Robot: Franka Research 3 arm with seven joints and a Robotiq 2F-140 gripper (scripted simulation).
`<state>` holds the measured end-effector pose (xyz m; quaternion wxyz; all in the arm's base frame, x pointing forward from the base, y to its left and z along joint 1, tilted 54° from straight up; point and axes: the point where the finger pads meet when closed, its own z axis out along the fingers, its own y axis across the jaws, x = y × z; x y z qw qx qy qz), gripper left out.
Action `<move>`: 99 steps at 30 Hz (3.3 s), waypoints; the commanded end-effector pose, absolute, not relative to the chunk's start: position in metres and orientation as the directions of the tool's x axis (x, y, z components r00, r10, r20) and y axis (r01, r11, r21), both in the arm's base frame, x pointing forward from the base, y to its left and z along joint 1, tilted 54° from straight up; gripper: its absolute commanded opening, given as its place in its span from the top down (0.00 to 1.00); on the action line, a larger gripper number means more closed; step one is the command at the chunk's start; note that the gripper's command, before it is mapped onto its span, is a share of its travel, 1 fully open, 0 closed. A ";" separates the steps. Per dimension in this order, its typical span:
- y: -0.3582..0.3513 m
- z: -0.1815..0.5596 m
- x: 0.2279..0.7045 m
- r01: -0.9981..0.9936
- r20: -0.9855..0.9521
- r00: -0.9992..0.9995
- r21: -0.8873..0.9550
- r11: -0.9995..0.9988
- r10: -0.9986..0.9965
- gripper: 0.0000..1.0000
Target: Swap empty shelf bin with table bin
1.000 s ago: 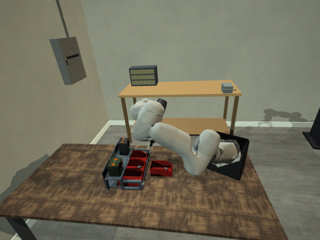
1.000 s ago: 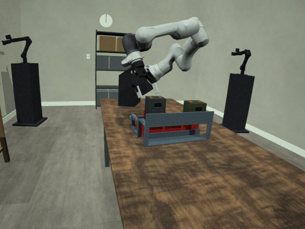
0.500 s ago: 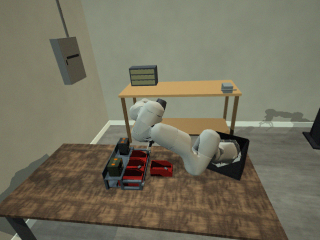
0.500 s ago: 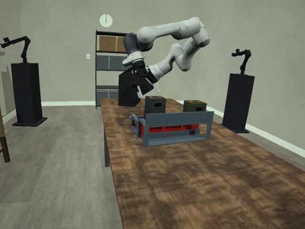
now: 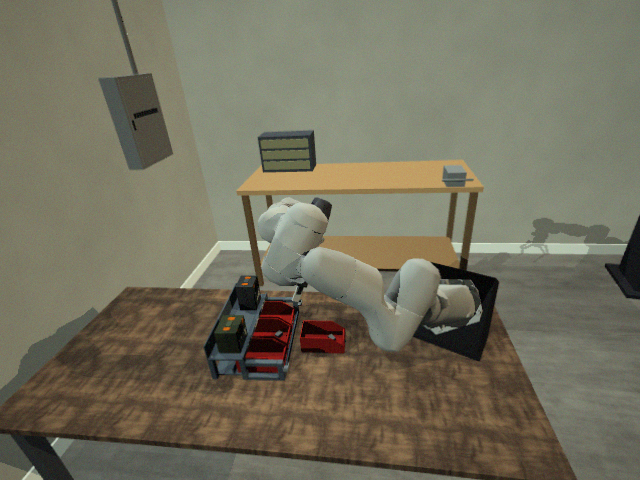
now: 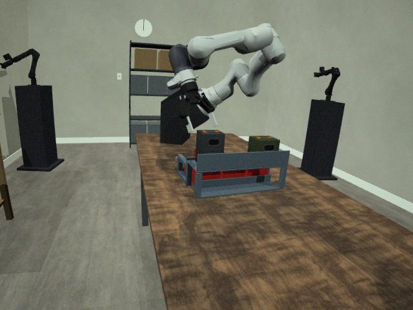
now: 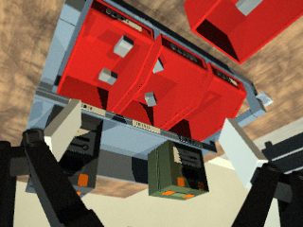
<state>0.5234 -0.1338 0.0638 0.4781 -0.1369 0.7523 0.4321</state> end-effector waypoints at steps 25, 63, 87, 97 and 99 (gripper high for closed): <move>-0.132 0.069 0.526 -0.571 -0.801 -0.554 0.564 0.597 0.227 0.00; -0.128 0.074 0.528 -0.534 -0.772 -0.588 0.594 0.602 0.240 0.00; -0.124 0.079 0.530 -0.497 -0.744 -0.618 0.620 0.607 0.254 0.00; -0.123 0.081 0.530 -0.479 -0.730 -0.632 0.632 0.610 0.261 0.00; -0.123 0.081 0.530 -0.479 -0.730 -0.632 0.632 0.610 0.261 0.00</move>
